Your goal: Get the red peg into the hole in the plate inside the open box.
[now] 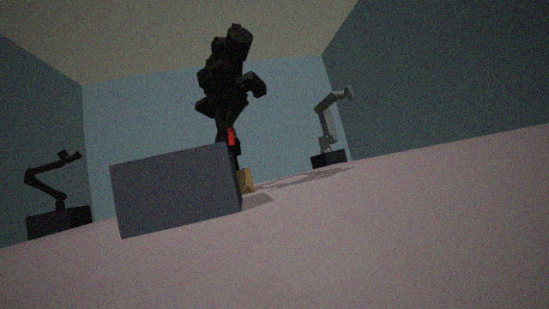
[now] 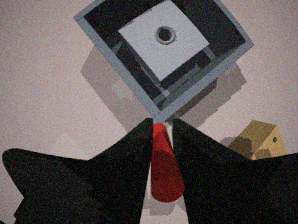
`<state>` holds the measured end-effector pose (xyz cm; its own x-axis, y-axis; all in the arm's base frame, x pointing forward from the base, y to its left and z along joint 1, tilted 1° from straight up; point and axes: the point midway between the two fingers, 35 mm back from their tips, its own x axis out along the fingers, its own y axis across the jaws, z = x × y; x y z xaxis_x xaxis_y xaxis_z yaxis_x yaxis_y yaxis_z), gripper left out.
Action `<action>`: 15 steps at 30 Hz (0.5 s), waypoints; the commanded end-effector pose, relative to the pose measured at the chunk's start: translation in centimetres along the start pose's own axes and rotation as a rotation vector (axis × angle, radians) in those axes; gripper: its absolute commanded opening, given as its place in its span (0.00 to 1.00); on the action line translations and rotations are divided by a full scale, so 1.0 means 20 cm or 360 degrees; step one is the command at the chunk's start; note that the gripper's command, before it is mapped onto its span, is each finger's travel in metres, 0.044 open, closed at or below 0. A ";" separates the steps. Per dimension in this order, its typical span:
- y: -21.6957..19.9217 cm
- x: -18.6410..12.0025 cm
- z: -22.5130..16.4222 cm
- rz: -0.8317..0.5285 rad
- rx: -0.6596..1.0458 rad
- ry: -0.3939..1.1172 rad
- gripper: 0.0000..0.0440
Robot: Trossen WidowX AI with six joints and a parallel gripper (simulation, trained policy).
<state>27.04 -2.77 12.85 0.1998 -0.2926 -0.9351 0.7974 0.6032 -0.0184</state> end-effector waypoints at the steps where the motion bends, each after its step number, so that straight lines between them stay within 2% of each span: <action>1: 0.00 0.02 0.05 -0.0002 0.0027 0.0001 0.00; 15: -0.05 0.16 0.29 -0.0007 0.0191 -0.0030 0.00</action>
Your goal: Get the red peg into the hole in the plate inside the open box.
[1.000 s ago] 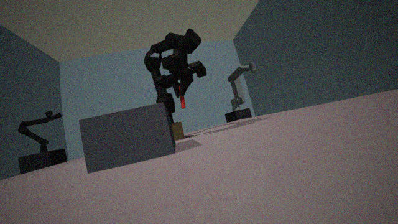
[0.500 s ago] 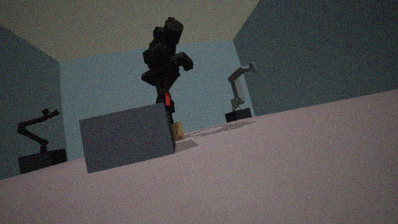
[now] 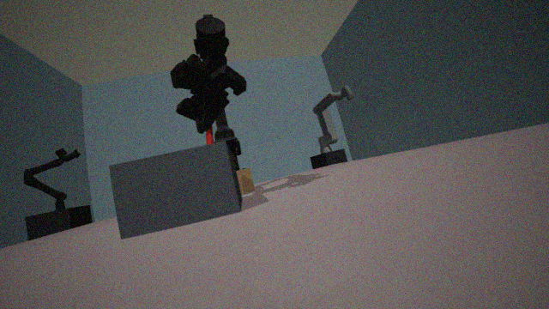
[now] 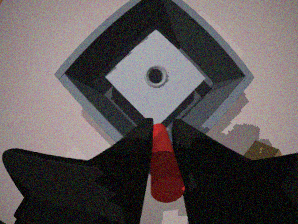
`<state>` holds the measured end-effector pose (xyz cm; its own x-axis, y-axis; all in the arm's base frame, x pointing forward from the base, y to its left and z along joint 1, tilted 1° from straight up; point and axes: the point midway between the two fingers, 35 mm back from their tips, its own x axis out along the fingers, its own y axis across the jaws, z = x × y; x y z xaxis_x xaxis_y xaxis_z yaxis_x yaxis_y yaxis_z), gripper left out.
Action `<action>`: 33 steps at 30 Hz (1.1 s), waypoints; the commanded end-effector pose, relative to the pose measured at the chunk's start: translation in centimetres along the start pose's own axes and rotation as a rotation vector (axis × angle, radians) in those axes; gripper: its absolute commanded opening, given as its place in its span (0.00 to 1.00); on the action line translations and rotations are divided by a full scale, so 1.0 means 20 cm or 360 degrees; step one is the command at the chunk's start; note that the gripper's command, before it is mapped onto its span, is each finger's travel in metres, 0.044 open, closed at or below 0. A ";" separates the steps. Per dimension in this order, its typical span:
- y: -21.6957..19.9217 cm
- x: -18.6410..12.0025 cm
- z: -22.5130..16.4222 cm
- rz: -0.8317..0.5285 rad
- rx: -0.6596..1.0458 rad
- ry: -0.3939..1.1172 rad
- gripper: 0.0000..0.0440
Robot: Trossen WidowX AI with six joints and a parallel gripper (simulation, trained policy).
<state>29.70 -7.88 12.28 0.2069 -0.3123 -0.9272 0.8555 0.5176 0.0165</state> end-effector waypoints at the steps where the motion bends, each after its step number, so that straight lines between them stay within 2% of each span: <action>1: 0.00 0.04 0.05 0.0001 0.0028 0.0004 0.00; 10: -0.01 0.15 0.17 -0.0004 0.0103 0.0025 0.01; 19: 0.00 0.31 0.20 -0.0024 0.0123 0.0088 0.01; 21: 0.00 0.35 0.19 -0.0034 0.0113 0.0105 0.07; 25: -0.01 0.42 0.19 -0.0059 0.0076 0.0135 0.28; 28: 0.00 0.45 0.20 -0.0079 0.0045 0.0150 0.36; 33: 0.03 0.48 0.27 -0.0073 0.0012 0.0126 0.65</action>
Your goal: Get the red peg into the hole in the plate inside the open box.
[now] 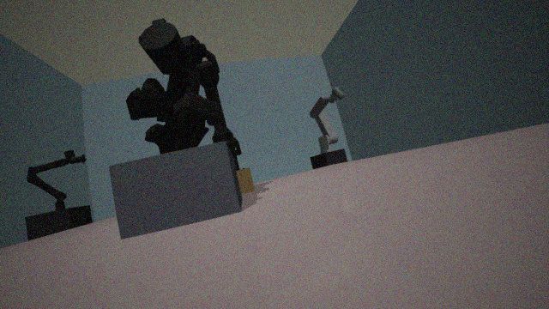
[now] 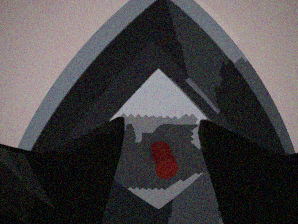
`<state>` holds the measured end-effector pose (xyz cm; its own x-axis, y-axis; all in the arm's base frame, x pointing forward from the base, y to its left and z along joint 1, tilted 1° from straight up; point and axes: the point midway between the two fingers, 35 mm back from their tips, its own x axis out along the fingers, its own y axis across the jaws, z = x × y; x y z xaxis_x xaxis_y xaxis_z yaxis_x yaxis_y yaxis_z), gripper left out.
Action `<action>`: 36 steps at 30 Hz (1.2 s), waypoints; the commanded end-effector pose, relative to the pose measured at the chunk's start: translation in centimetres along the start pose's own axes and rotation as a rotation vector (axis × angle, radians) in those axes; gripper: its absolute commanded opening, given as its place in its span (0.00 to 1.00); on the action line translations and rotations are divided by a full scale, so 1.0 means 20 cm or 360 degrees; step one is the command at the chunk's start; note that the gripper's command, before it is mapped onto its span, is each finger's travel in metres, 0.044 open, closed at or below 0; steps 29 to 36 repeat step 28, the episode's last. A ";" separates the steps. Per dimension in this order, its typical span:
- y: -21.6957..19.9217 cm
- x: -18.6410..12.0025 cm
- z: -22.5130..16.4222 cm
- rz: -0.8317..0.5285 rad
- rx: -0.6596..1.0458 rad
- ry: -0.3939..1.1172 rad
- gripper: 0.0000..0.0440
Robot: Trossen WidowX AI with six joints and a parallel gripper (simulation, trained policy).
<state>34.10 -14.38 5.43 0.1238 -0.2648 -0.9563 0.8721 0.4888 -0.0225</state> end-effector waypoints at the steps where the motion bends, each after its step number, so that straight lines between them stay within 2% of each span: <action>1: 0.02 0.01 0.05 0.0002 -0.0024 -0.0020 0.71; 7: 0.06 0.00 0.15 0.0020 -0.0049 -0.0077 1.00; 22: 0.11 -0.07 0.40 0.0085 -0.0020 -0.0292 1.00; 36: 0.11 -0.07 0.40 0.0086 -0.0019 -0.0295 1.00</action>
